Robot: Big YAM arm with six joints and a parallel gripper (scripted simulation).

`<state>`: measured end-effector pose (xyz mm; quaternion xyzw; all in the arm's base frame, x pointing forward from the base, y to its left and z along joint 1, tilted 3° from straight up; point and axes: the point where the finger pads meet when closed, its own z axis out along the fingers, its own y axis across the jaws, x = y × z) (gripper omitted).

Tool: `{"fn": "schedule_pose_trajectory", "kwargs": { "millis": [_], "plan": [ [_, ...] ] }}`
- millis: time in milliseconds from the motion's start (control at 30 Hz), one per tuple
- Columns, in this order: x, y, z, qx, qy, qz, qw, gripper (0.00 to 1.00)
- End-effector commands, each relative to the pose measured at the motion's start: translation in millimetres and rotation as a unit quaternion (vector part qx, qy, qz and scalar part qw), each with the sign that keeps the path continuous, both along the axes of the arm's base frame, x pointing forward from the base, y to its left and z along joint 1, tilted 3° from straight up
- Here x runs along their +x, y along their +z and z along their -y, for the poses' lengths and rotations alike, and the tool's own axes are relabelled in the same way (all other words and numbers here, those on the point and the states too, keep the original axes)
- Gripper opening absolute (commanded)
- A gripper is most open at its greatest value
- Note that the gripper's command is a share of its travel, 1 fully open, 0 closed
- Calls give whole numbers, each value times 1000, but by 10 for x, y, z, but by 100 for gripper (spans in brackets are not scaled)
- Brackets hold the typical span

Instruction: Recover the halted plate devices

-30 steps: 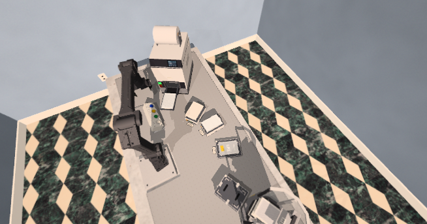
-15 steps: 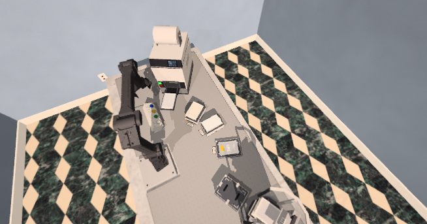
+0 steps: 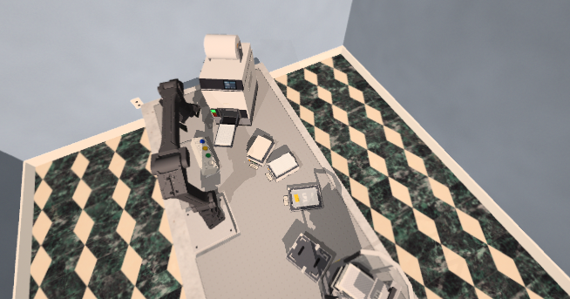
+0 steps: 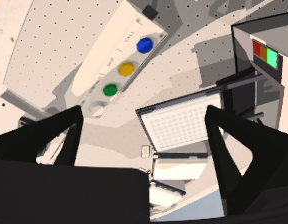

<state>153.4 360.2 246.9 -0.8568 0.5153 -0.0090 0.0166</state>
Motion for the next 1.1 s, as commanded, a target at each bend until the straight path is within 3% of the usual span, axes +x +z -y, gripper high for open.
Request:
{"fn": "schedule_pose_trajectory", "kwargs": {
  "millis": [0,267,700,1067],
  "plan": [
    [101,278,-161,32,63,16,997,100],
    [101,278,-161,28,132,20,991,100],
    [101,277,-160,22,258,26,966,100],
    [101,276,-160,15,379,32,925,100]
  ]
}}
